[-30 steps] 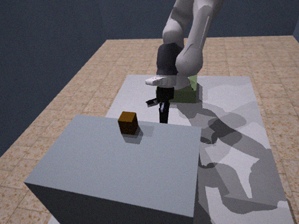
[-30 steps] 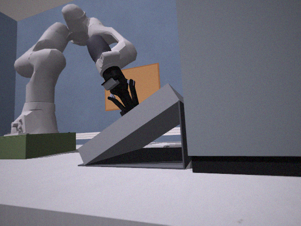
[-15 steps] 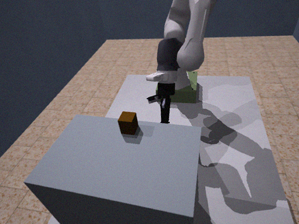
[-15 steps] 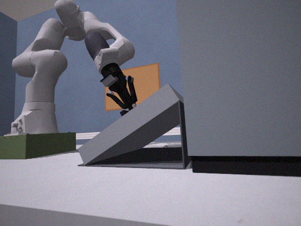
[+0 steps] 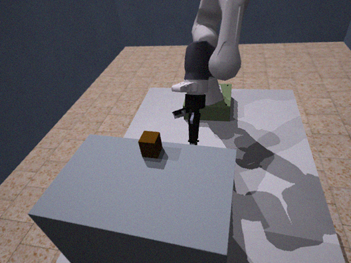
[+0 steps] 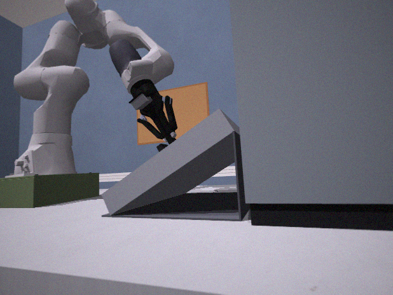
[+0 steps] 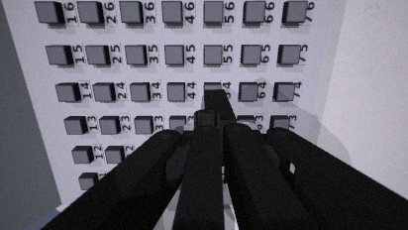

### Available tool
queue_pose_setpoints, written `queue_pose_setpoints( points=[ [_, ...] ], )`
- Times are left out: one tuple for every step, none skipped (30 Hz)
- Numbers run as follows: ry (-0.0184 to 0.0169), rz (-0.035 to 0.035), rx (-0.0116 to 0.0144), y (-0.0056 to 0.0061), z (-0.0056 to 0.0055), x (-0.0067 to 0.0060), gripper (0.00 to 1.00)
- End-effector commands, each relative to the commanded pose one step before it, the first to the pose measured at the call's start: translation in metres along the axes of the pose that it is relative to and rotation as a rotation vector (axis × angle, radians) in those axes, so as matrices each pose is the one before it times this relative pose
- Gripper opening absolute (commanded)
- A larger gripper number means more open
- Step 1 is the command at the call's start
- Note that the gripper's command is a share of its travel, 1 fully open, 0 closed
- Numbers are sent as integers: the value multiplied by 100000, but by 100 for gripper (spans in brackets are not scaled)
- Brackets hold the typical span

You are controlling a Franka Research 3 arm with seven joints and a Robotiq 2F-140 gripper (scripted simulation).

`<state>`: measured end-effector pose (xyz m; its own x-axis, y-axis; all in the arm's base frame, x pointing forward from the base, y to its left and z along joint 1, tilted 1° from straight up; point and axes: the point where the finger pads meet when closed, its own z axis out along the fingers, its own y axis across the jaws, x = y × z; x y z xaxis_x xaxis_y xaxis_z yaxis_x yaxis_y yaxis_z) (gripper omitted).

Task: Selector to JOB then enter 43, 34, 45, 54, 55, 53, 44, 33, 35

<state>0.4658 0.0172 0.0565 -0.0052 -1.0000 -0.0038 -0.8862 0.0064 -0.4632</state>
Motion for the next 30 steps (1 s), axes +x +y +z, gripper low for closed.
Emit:
queue_pose_setpoints(
  points=[
    [974, 816, -202, -25, -177, 300, 10],
    [0, 0, 0, 8, 0, -8, 10],
    [0, 0, 0, 52, 0, -52, 10],
    [0, 0, 0, 121, 0, -122, 10],
    [0, 0, 0, 202, 0, -201, 10],
    [0, 0, 0, 283, 0, -283, 10],
    [0, 0, 0, 354, 0, -354, 10],
    [0, 0, -1, 408, 0, -409, 10],
    [0, 0, 0, 431, 0, -431, 10],
    [0, 0, 0, 418, 0, -418, 10],
    [0, 0, 0, 377, 0, -376, 10],
    [0, 0, 0, 311, 0, -311, 10],
    [0, 0, 0, 227, 0, -227, 10],
    [0, 0, 0, 138, 0, -138, 10],
    [0, 0, 1, 59, 0, -58, 10],
    [0, 0, 0, 0, 0, 0, 10],
    [0, 0, 0, 0, 0, 0, 10],
    [0, 0, 0, 10, 0, -9, 10],
    [0, 0, 0, 0, 1, 0, 10],
    [0, 0, 1, -1, 7, 0, 10],
    [0, 0, 3, -2, 19, -1, 10],
    [-1, 0, 5, -2, 33, -1, 10],
    [-1, 0, 5, -3, 50, -1, 10],
    [0, 0, 4, -2, 68, -1, 10],
    [0, 0, -1, 0, 87, 0, 10],
    [1, 0, -9, 4, 106, 1, 10],
    [0, 0, -2, 1, 124, 0, 10],
    [-1, 0, 9, -4, 141, -1, 10],
    [1, 0, -6, 3, 155, 1, 10],
    [0, 0, -1, 1, 166, 0, 10]
  ],
)
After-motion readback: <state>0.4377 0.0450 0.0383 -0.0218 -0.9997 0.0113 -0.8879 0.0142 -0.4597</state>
